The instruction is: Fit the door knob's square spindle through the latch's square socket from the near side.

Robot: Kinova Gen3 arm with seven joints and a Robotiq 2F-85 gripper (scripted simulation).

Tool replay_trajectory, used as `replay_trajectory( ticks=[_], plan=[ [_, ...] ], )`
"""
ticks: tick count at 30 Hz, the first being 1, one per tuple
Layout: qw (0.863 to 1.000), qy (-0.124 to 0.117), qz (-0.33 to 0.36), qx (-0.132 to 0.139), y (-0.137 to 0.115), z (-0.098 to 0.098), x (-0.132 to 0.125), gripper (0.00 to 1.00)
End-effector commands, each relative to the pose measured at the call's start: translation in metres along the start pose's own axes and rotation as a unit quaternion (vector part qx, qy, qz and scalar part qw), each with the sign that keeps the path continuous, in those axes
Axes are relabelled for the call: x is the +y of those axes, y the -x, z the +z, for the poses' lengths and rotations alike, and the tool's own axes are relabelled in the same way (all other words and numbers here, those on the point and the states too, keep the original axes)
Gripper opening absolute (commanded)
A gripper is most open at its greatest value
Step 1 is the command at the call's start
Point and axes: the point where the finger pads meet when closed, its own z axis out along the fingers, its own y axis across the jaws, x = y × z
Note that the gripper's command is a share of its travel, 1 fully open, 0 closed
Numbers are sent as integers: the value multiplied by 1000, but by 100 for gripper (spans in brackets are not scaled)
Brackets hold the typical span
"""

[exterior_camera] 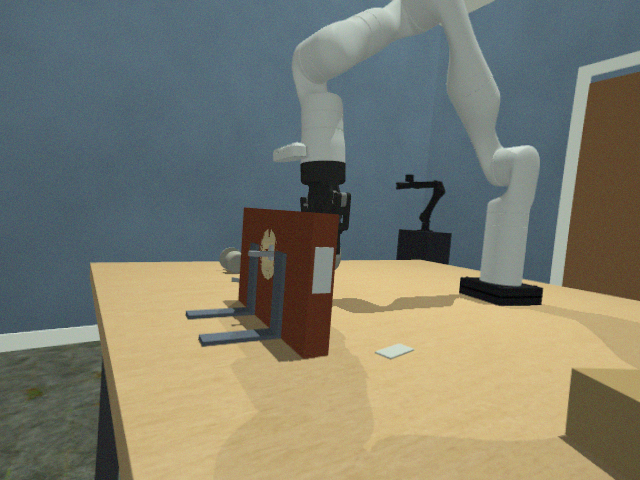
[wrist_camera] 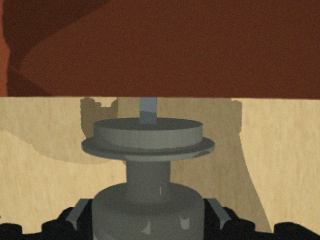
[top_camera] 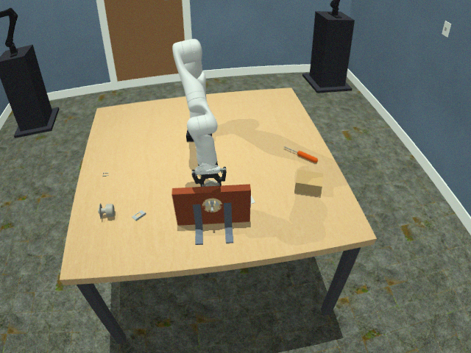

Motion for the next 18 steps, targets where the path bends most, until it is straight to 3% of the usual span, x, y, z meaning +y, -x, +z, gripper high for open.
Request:
replay_trajectory(
  ticks=[1,18],
  plan=[
    [1000,0,0,1,-2,-1,0,63],
    [1000,0,0,1,-3,-1,0,63]
  ],
)
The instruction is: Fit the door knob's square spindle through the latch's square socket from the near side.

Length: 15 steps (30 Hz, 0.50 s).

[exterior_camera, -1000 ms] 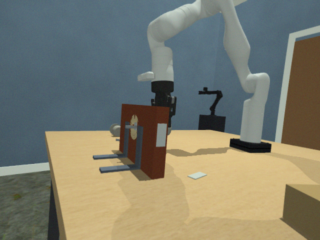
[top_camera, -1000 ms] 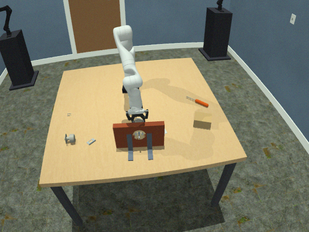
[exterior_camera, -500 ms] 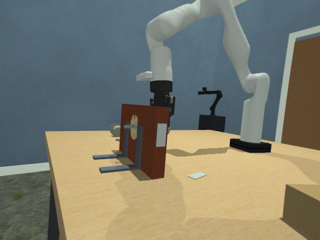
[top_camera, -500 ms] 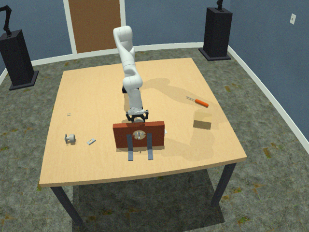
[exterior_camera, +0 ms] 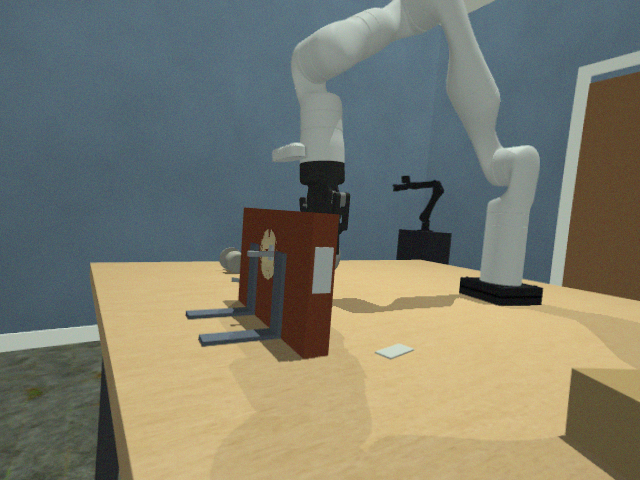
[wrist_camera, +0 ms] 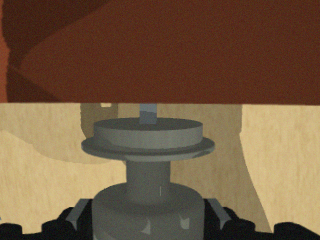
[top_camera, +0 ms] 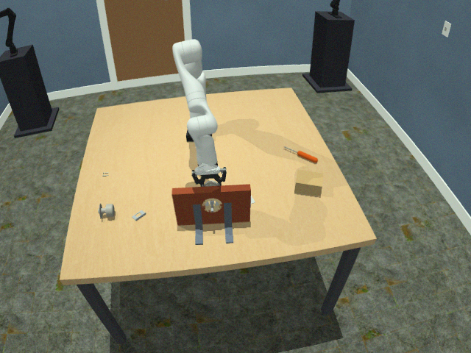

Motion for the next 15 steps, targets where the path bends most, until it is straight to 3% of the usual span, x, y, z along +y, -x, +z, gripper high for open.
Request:
replay_trajectory(
  ticks=[1,15],
  plan=[
    [1000,0,0,1,-2,-1,0,63],
    [1000,0,0,1,-5,-1,0,63]
  ],
)
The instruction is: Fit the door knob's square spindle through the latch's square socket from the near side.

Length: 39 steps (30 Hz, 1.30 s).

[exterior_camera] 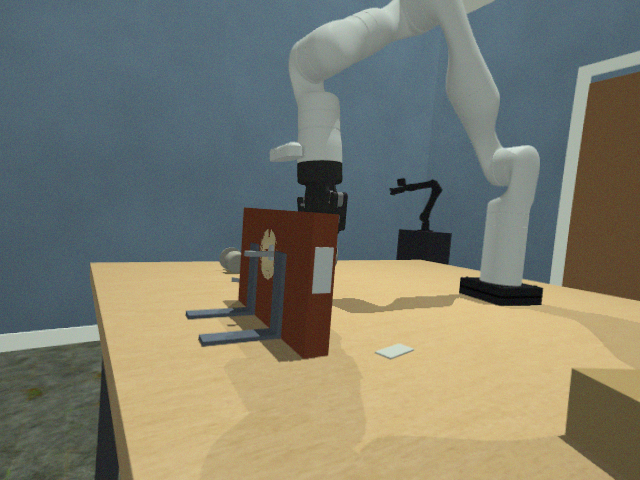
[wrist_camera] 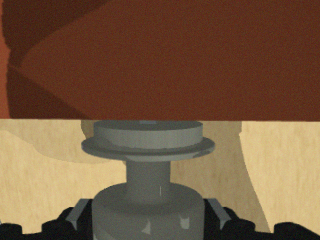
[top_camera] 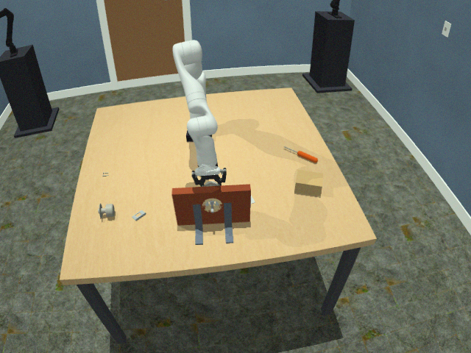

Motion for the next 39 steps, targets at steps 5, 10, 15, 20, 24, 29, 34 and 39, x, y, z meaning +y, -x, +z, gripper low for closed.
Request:
replay_trajectory(
  ticks=[5,10,15,20,24,29,34,39],
  plan=[
    [1000,0,0,1,-1,-1,0,63],
    [1000,0,0,1,-2,-1,0,63],
    [1000,0,0,1,-4,-1,0,63],
    [1000,0,0,1,-6,-1,0,63],
    [1000,0,0,1,-6,-1,0,63],
    [1000,0,0,1,-6,-1,0,63],
    [1000,0,0,1,-6,-2,0,63],
    [1000,0,0,1,-8,-2,0,63]
  ],
)
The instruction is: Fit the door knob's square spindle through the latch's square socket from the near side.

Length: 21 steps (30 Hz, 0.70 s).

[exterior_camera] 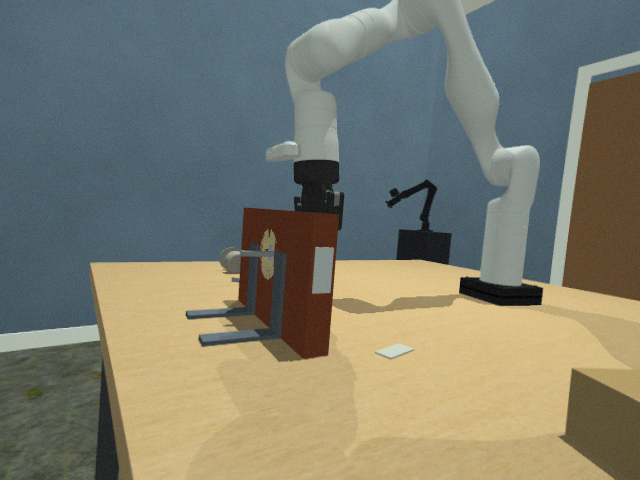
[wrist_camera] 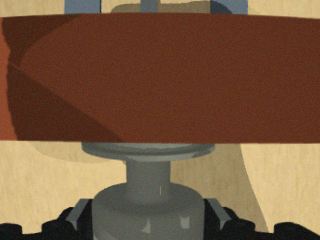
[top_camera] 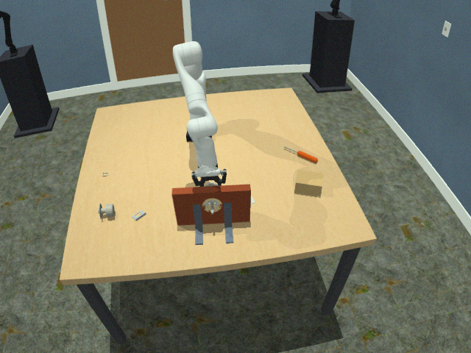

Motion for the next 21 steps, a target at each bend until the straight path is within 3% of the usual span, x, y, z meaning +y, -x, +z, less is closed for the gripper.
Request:
replay_trajectory(
  ticks=[1,21],
  plan=[
    [1000,0,0,1,-3,-1,0,63],
    [1000,0,0,1,-5,-1,0,63]
  ],
)
